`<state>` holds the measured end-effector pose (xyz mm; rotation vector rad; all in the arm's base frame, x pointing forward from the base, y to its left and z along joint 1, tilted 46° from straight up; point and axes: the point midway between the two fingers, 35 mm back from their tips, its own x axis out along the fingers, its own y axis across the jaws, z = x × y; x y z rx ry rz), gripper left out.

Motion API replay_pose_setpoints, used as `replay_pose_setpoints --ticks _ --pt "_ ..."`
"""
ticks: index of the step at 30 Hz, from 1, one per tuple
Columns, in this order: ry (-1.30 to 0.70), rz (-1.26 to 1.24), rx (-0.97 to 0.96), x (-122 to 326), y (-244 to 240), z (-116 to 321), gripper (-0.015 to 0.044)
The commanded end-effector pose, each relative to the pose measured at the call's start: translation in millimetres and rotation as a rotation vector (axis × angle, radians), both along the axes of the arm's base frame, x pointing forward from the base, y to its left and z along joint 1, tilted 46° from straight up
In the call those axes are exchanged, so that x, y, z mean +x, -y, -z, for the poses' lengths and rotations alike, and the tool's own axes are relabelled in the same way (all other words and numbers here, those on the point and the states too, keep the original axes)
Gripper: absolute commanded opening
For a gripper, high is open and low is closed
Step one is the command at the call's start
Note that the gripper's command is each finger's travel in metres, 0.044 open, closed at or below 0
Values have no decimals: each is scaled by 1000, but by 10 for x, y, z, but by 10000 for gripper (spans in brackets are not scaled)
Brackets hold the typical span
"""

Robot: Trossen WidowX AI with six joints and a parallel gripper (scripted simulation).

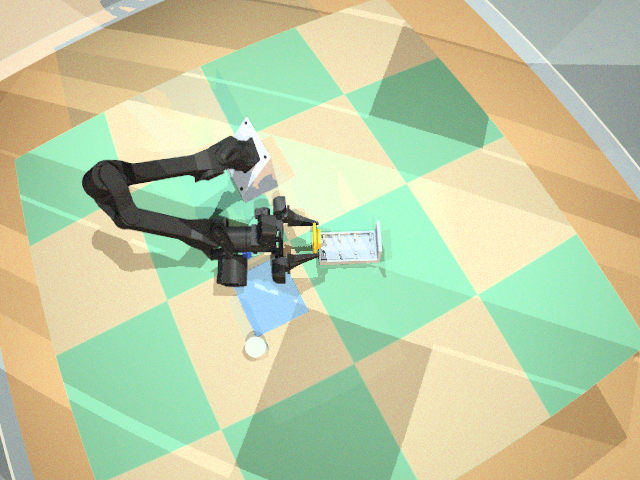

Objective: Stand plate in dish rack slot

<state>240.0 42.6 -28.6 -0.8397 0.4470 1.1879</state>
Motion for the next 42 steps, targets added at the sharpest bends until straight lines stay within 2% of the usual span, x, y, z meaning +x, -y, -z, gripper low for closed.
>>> replay_pose_setpoints --ticks 1,30,35,42 --pt "-2 -2 1 28 -64 62 0" --pt "0 -11 6 137 -277 259 0" --pt "2 -12 6 164 -119 415 0" --pt "-8 -6 0 145 -151 380 0"
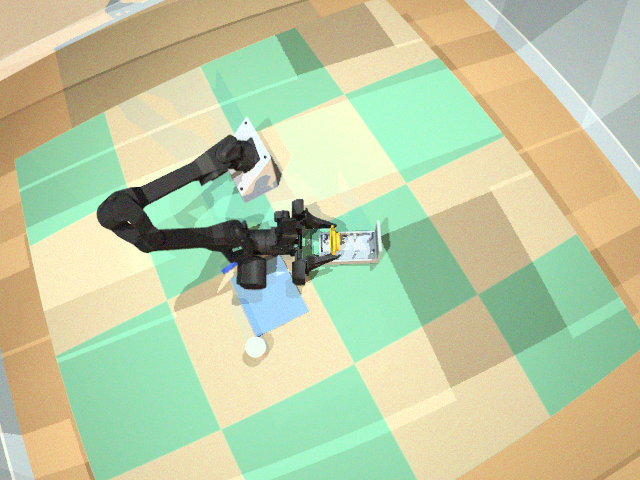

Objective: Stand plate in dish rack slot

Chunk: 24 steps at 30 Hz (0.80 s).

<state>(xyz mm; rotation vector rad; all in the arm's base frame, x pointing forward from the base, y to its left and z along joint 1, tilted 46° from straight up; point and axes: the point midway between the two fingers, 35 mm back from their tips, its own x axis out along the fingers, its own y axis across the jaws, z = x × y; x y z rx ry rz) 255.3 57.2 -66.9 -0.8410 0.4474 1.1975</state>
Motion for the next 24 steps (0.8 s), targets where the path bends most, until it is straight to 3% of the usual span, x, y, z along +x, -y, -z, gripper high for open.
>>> replay_pose_setpoints --ticks 1,7,22,24 --pt "-4 3 1 -7 -5 -3 0" --pt "-4 3 1 -7 -5 -3 0" --pt "0 0 0 -4 -5 -4 394" --pt "0 0 0 -4 -5 -4 400"
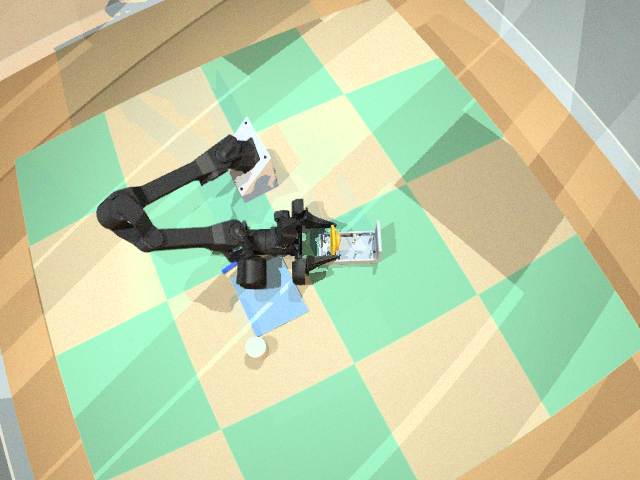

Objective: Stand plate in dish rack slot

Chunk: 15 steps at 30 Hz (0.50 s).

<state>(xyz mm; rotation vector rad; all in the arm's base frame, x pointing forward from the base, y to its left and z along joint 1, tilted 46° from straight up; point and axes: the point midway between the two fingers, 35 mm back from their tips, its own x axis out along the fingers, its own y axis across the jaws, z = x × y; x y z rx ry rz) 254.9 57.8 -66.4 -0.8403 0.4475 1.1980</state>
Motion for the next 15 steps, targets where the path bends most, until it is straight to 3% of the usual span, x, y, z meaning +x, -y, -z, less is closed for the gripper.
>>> replay_pose_setpoints --ticks 1,8,15 --pt "0 0 0 0 0 0 400" --pt "0 0 -1 2 -12 -12 400" --pt "-1 -1 -17 -22 -500 -486 400"
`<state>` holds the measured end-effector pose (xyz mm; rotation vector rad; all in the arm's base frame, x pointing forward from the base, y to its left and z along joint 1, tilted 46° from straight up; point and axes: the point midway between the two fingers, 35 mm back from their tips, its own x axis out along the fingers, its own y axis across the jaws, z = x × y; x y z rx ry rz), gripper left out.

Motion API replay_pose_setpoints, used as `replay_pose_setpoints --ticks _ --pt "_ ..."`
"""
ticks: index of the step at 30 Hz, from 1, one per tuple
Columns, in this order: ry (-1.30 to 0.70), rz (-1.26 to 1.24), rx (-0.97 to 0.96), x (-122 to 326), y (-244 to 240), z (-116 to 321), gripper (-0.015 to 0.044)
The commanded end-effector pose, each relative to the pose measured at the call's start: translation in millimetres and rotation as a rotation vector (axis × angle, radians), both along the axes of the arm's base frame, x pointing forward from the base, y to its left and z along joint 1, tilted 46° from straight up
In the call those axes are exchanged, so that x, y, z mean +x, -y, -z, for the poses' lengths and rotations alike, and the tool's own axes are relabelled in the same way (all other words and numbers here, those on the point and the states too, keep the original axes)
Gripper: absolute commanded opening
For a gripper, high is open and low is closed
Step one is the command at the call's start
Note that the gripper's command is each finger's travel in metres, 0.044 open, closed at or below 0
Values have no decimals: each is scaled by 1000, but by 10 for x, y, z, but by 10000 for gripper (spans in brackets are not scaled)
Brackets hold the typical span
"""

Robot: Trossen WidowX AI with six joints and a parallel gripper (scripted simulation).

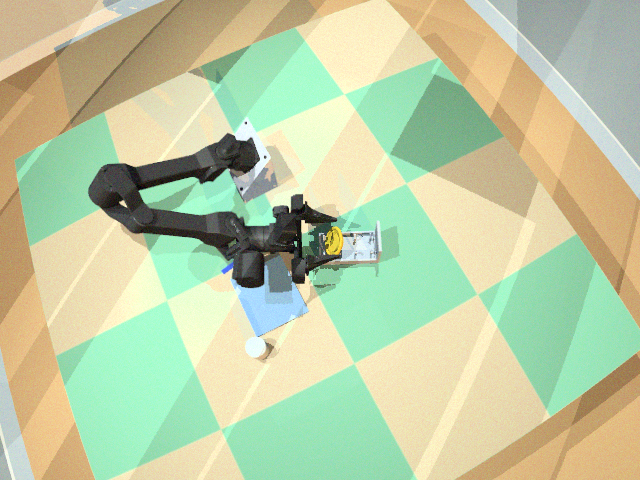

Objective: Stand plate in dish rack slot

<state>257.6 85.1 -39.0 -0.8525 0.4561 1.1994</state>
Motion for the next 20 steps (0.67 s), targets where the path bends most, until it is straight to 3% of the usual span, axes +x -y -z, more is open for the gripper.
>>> replay_pose_setpoints --ticks 1,5,10,20 --pt "2 3 -1 -72 -306 -288 400" --pt "11 10 18 -92 -561 -548 400" --pt "7 13 18 -93 -575 -559 400" --pt "-229 197 -86 -149 -614 -475 400"
